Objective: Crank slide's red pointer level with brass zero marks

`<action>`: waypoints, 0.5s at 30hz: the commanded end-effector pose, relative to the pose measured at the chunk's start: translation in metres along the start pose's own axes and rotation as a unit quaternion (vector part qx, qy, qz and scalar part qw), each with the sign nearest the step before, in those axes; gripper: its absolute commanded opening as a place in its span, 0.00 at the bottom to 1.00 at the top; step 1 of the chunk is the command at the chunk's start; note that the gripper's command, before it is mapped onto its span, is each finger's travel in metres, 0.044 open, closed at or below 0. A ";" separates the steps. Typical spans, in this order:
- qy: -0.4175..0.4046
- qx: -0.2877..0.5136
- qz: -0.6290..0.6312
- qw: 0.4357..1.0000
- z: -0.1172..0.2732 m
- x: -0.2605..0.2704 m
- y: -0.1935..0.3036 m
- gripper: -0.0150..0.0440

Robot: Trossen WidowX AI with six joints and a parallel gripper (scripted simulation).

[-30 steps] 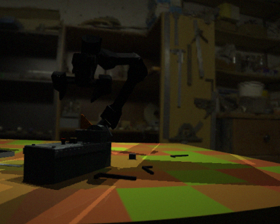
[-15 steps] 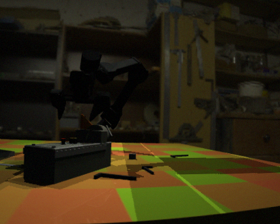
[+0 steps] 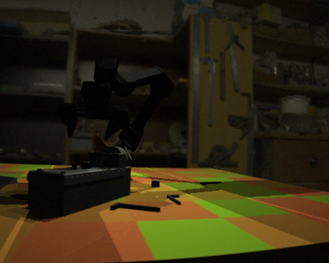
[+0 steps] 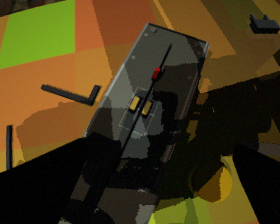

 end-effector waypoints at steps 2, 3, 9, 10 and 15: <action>-0.001 -0.006 0.004 1.000 0.020 0.001 -0.020 1.00; -0.001 -0.006 0.004 1.000 0.025 0.001 -0.024 1.00; 0.001 -0.006 0.000 1.000 0.040 0.004 -0.032 1.00; 0.005 -0.006 -0.004 1.000 0.042 0.006 -0.029 1.00; 0.028 -0.010 -0.032 0.999 0.058 0.021 -0.014 1.00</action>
Point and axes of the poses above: the point midway between the two fingers, 35 mm back from their tips, its own z axis back along the fingers, its own x axis across the jaws, y = z × x, the point moved 3 cm from there along z, back along the fingers, and after that the axes turned 4 degrees about -z, right-handed, at the moved point
